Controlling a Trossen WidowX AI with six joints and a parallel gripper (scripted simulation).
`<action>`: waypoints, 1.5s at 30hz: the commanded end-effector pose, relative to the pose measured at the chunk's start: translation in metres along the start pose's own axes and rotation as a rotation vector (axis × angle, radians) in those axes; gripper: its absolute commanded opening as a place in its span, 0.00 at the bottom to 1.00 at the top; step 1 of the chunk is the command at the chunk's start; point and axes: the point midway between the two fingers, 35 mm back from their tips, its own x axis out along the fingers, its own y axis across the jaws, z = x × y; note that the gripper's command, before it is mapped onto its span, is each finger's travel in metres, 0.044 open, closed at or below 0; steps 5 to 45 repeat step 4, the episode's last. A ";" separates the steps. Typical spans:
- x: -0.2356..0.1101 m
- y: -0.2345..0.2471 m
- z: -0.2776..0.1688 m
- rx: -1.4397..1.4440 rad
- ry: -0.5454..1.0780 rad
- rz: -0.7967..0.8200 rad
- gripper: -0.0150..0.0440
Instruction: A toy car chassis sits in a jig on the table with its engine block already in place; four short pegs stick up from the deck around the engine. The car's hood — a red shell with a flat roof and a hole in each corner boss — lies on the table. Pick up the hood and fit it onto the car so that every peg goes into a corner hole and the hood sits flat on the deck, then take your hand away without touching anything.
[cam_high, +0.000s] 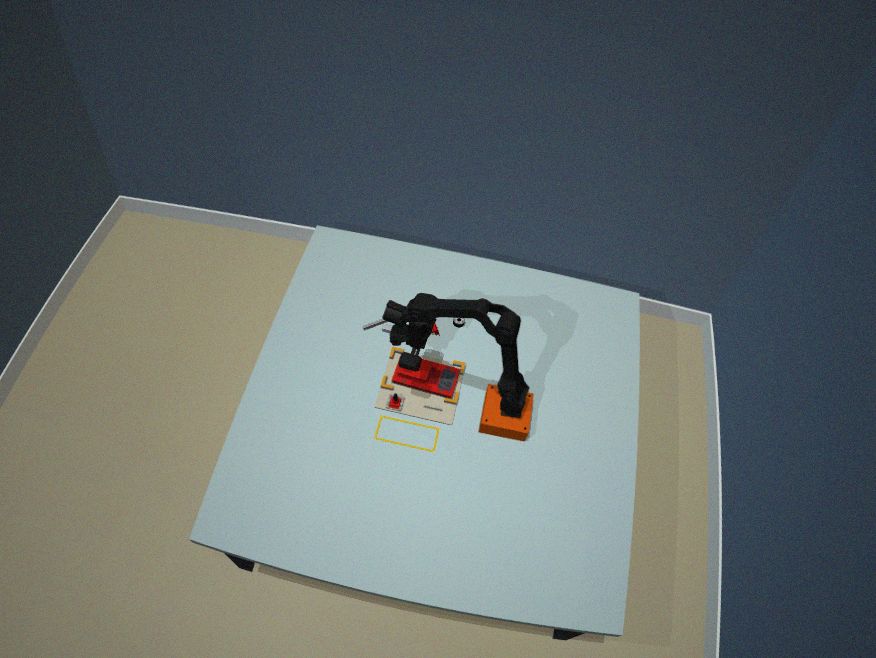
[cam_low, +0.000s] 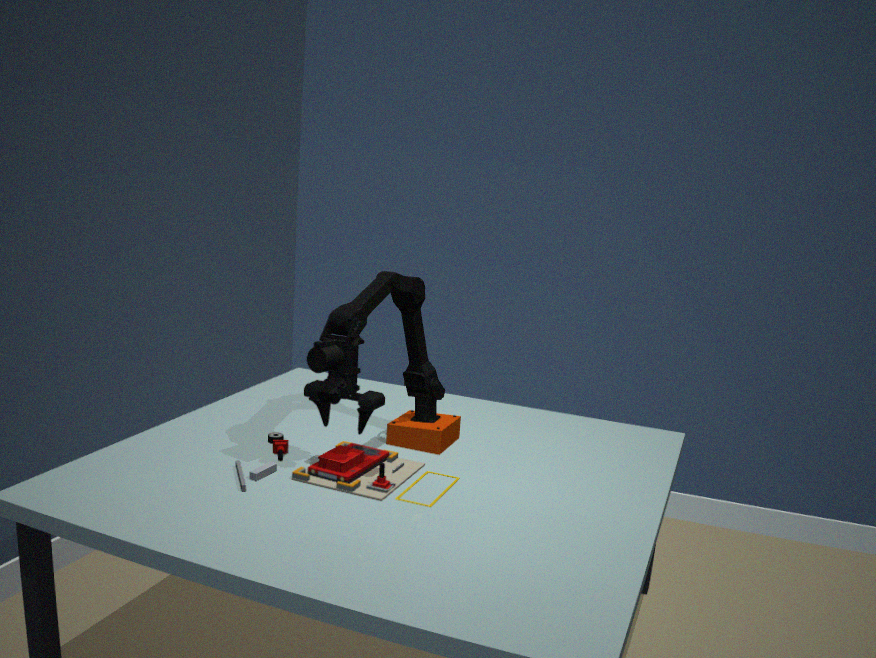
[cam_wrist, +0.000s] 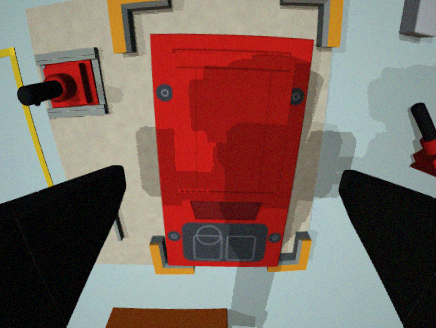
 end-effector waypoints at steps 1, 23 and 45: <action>-0.001 0.000 0.000 0.005 -0.001 -0.003 1.00; -0.001 0.000 0.000 0.005 -0.001 -0.003 1.00; -0.001 0.000 0.000 0.005 -0.001 -0.003 1.00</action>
